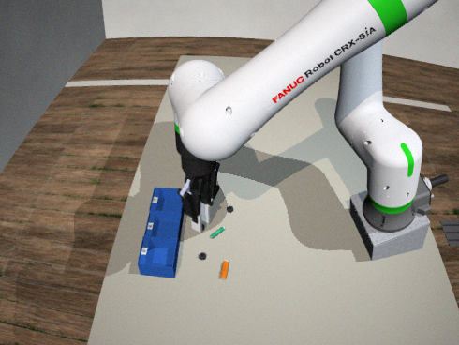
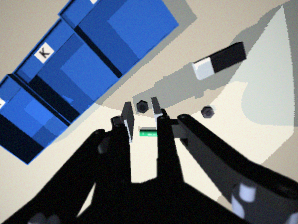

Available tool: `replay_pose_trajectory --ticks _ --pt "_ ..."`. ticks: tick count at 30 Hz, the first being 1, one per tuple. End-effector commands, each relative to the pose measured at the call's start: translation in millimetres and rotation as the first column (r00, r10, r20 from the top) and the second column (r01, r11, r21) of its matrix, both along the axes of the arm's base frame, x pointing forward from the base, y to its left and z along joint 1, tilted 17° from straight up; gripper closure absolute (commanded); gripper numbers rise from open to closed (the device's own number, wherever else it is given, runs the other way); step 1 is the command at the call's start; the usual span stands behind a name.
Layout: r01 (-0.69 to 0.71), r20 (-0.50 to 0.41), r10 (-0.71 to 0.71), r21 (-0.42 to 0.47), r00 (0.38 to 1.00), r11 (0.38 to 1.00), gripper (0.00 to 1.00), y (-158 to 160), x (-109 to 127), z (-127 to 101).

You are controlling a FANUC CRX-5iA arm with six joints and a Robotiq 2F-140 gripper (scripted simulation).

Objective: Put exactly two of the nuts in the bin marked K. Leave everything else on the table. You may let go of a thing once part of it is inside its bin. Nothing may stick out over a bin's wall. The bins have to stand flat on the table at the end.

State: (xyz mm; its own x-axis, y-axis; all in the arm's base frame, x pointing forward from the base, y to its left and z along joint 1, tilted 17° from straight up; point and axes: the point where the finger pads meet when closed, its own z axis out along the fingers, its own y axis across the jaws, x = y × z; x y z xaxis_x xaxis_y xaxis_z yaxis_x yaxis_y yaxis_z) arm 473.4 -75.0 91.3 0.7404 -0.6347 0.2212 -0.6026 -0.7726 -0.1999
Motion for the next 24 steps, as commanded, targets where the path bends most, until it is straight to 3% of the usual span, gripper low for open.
replay_pose_trajectory --ticks 1,18,19,24 --pt "0.0 0.0 0.0 0.0 1.0 1.0 0.81 0.0 1.3 -3.5" --pt "0.0 0.0 0.0 0.0 1.0 1.0 0.81 0.1 3.1 -9.9" --pt "0.0 0.0 0.0 0.0 1.0 1.0 0.93 0.1 3.1 -9.9" --pt "0.0 0.0 0.0 0.0 1.0 1.0 0.93 0.1 3.1 -9.9"
